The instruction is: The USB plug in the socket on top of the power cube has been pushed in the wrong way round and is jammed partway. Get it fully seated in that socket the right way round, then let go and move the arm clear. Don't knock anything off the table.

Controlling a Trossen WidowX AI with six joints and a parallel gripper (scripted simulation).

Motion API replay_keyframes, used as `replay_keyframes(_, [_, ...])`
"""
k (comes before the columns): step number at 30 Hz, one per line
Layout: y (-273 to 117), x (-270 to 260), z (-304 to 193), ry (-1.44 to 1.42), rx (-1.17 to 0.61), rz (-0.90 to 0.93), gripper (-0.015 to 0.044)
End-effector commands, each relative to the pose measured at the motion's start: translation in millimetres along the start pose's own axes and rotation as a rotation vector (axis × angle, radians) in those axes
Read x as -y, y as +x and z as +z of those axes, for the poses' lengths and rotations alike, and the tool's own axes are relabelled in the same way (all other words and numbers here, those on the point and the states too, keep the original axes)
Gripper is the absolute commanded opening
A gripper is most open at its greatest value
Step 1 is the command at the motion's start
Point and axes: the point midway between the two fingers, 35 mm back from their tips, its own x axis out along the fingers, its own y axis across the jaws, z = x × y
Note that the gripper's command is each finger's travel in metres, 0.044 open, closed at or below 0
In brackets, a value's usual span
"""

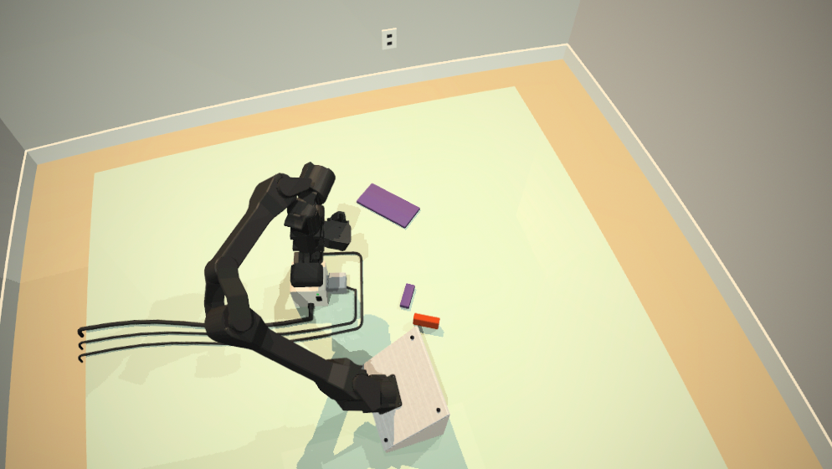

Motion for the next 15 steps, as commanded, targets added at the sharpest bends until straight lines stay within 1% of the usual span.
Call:
replay_keyframes(1, [1.4, -0.4, -0.4, 0.005, -0.007, 0.0, 0.0])
replay_keyframes(15, [3.1, -0.5, -1.3, 0.01, -0.015, 0.001, 0.0])
